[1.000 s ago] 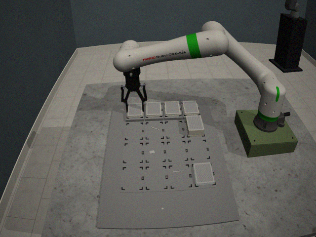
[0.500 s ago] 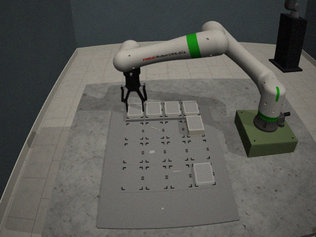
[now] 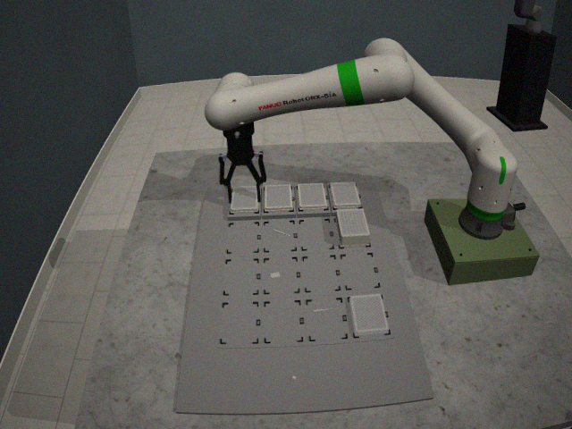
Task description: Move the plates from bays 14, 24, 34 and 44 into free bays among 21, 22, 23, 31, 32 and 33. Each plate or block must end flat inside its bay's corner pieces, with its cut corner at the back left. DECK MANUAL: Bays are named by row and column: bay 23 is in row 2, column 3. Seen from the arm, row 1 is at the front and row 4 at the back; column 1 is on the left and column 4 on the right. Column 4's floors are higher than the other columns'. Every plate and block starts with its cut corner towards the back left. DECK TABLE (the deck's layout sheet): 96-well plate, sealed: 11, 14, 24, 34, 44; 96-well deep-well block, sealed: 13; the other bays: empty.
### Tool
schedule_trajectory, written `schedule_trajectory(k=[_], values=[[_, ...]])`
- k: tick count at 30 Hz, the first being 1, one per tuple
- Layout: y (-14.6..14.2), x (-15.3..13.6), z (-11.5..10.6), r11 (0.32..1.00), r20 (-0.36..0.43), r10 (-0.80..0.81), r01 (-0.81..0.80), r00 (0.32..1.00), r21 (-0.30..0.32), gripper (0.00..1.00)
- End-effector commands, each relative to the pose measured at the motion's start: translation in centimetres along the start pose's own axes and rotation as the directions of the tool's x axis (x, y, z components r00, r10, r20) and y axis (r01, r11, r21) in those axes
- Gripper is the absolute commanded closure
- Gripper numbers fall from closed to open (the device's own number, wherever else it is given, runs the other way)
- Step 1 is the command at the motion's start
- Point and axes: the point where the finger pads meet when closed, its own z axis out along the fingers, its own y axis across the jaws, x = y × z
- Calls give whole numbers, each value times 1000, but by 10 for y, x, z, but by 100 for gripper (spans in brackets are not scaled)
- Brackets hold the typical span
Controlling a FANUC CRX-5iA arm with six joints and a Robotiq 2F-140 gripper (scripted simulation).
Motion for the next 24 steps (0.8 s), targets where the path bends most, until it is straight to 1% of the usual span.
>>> schedule_trajectory(k=[1, 24], values=[[-1, 0, -2, 1000, -1, 0, 0, 1000, 3, 41], [-1, 0, -2, 1000, -1, 0, 0, 1000, 3, 42]])
